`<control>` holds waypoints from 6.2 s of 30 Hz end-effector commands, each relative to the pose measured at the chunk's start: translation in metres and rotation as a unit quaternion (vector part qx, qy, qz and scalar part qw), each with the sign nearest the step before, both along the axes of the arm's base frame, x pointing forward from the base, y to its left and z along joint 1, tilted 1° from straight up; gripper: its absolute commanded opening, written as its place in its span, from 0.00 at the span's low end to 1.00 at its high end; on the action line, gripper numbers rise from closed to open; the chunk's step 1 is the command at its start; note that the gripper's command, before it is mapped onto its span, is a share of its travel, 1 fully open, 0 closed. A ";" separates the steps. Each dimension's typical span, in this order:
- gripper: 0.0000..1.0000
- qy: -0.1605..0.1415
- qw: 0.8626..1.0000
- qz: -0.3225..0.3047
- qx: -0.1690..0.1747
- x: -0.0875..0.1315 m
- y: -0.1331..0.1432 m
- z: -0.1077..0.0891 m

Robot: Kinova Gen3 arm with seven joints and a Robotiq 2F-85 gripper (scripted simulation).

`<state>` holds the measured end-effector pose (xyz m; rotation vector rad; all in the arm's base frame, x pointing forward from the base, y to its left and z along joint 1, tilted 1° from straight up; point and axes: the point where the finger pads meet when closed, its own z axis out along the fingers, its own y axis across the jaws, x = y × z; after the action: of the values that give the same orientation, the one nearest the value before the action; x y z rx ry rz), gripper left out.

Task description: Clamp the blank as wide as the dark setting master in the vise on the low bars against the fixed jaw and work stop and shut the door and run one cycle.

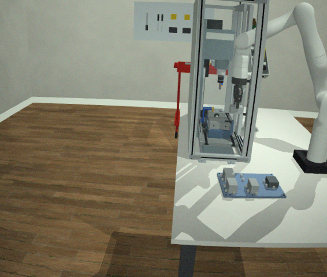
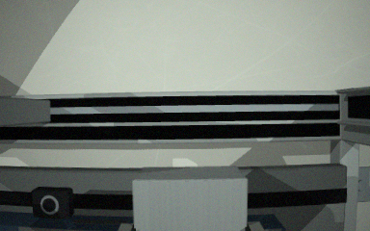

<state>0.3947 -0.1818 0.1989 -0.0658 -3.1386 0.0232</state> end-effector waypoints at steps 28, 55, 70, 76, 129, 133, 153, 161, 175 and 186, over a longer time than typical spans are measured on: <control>0.10 0.000 1.000 0.000 0.000 0.071 -0.003 -0.010; 0.10 0.000 1.000 0.000 0.000 0.086 -0.004 -0.033; 0.10 0.000 1.000 0.000 0.000 0.086 -0.004 -0.037; 0.10 0.000 1.000 0.000 0.000 0.086 -0.004 -0.037; 0.10 0.000 1.000 0.000 0.000 0.086 -0.004 -0.049; 0.10 0.000 1.000 0.000 0.000 0.086 -0.004 -0.052; 0.10 0.000 1.000 0.000 0.000 0.086 -0.004 -0.055; 0.10 0.000 1.000 0.000 0.000 0.086 -0.004 -0.055; 0.10 0.000 1.000 0.000 0.000 0.086 -0.004 -0.058; 0.10 0.000 1.000 0.000 0.000 0.086 -0.001 -0.058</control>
<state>0.4805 -0.1838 0.1403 -0.0672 -3.1359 0.0218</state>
